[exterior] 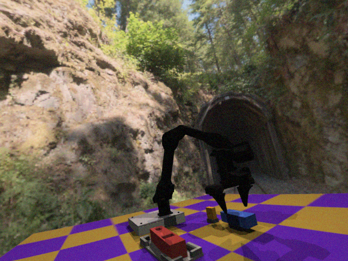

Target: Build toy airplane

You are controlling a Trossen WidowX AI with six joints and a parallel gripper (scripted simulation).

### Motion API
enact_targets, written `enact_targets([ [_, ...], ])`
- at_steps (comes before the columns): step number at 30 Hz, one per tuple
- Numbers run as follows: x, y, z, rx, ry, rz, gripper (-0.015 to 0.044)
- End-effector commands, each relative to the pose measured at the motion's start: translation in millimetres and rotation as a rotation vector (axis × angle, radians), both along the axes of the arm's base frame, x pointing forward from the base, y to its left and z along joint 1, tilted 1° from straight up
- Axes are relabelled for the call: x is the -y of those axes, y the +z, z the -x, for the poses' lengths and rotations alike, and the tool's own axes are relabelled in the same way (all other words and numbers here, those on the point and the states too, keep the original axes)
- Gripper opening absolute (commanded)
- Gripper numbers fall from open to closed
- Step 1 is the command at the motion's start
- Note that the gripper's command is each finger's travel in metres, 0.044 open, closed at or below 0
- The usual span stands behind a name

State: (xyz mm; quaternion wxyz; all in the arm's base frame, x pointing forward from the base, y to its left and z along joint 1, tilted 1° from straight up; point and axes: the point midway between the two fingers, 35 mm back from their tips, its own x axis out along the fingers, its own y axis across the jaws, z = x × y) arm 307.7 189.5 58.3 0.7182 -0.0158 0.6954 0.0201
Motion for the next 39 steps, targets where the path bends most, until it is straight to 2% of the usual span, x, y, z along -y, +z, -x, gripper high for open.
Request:
enact_targets([
  [1,1,-11,2,-0.012,-0.005,0.006,0.044],
  [18,1,-36,2,-0.013,-0.005,0.006,0.044],
  [28,1,-36,2,-0.013,-0.005,0.006,0.0177],
  [34,1,-36,2,-0.013,-0.005,0.006,0.0137],
  [39,2,-33,2,-0.015,-0.009,0.007,0.0006],
])
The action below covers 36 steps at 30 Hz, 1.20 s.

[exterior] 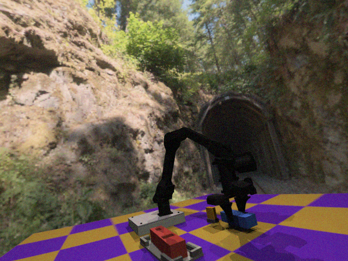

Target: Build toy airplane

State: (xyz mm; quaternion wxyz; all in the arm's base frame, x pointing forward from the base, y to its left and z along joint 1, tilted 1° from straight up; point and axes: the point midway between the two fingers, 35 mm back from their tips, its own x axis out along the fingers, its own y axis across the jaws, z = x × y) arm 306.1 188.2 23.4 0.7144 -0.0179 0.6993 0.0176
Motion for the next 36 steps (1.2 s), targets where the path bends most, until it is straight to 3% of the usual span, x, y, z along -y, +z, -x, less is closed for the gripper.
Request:
enact_targets([
  [1,0,4,0,-0.006,-0.01,0.0,0.0],
  [36,-1,109,-1,0.0,-0.003,-0.001,0.0],
])
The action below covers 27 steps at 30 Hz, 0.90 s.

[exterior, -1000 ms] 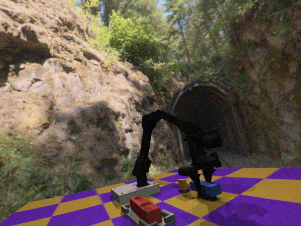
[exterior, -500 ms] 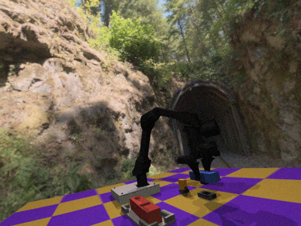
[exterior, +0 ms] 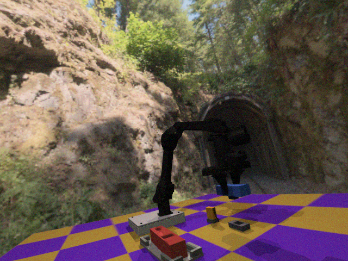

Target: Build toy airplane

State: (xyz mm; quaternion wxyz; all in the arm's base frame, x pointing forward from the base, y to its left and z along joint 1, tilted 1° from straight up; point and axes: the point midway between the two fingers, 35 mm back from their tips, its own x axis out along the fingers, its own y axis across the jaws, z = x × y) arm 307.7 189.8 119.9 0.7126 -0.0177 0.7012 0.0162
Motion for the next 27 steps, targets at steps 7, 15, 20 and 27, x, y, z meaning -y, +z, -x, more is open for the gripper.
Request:
enact_targets([
  [7,2,30,4,0.004,-0.003,-0.003,0.0],
  [15,14,28,-1,0.004,-0.069,-0.005,0.0],
  [20,29,25,-7,0.004,-0.155,-0.007,0.0],
  [27,51,21,-14,0.006,-0.282,-0.007,0.0],
])
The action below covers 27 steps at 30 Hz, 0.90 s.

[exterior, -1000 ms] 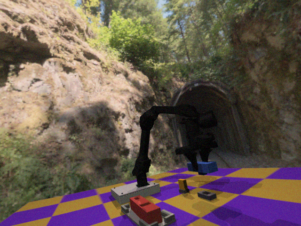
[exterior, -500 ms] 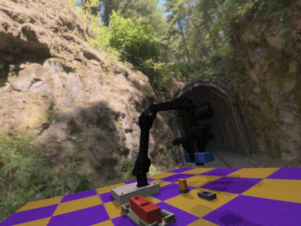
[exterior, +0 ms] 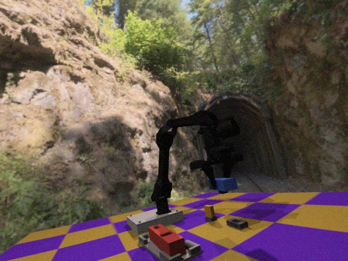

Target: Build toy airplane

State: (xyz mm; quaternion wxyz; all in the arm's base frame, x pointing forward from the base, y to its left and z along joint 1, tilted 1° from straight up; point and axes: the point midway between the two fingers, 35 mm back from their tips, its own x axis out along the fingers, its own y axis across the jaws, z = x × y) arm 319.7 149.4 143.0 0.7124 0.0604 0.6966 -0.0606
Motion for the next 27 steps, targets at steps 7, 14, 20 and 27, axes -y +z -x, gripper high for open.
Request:
enact_targets([
  [7,32,-5,-8,0.001,-0.19,-0.004,0.0],
  [14,55,-9,-12,0.002,-0.318,-0.004,0.0],
  [20,74,-12,-15,0.004,-0.429,-0.005,0.0],
  [27,97,-16,-16,0.005,-0.553,-0.005,0.0],
])
